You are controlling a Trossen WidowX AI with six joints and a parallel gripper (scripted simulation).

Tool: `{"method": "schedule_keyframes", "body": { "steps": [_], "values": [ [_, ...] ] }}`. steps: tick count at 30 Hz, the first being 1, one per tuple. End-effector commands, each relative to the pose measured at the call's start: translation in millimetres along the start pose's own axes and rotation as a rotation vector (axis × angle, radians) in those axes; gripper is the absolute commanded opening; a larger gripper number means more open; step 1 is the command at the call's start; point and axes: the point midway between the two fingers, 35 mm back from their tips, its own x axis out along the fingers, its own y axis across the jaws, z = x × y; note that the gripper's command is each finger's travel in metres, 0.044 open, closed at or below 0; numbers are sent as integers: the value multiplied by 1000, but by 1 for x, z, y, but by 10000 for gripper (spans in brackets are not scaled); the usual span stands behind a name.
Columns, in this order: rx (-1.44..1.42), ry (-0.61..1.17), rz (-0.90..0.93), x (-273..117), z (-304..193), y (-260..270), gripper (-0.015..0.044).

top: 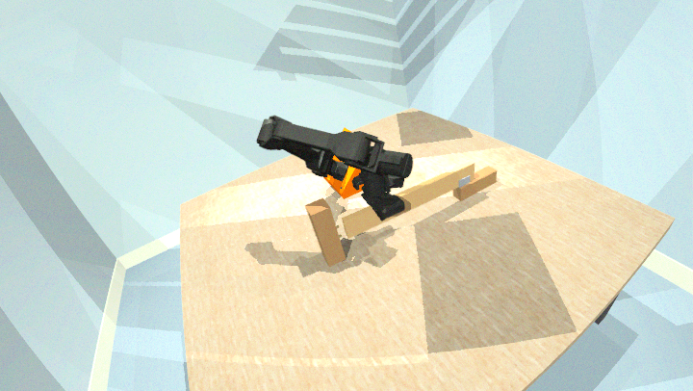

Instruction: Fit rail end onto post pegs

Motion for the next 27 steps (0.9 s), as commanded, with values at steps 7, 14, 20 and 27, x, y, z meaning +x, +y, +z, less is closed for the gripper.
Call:
{"method": "schedule_keyframes", "body": {
  "steps": [7,14,20,27],
  "values": [
    [-3,-3,-6,-1,-3,0,0],
    [-3,-3,-6,-1,-5,0,0],
    [-3,-3,-6,-1,-7,0,0],
    [-3,-3,-6,-2,-9,0,0]
  ]
}}
